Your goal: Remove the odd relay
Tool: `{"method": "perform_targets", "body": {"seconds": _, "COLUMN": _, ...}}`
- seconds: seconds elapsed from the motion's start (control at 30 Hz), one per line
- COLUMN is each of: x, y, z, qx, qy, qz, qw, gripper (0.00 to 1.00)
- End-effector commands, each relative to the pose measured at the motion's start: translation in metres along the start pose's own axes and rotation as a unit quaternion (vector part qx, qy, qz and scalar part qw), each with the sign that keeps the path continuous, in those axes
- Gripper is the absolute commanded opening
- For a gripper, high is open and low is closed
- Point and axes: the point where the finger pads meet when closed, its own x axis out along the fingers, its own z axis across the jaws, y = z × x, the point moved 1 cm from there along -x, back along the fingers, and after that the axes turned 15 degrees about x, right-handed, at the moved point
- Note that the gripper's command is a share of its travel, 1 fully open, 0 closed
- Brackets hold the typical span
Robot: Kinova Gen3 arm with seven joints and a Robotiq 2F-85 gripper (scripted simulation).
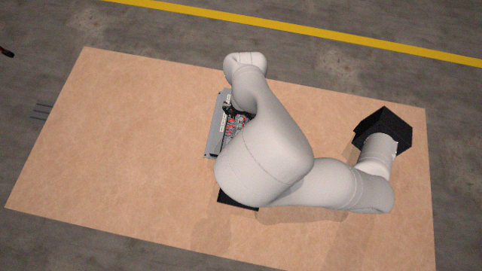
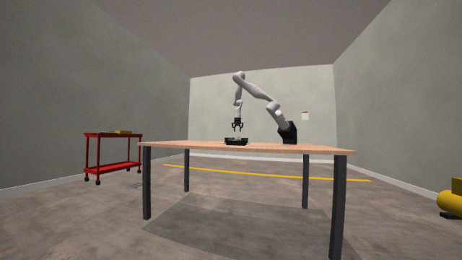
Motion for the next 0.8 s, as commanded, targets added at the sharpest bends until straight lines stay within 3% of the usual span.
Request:
{"method": "perform_targets", "body": {"seconds": 0.0, "x": -0.0007, "y": 0.0004, "z": -0.0003, "qx": 0.0, "qy": 0.001, "qz": 0.0, "qw": 1.0, "gripper": 0.61}}
{"method": "perform_targets", "body": {"seconds": 0.77, "x": -0.0007, "y": -0.0038, "z": 0.0007, "qx": 0.0, "qy": 0.001, "qz": 0.0, "qw": 1.0, "gripper": 0.61}}
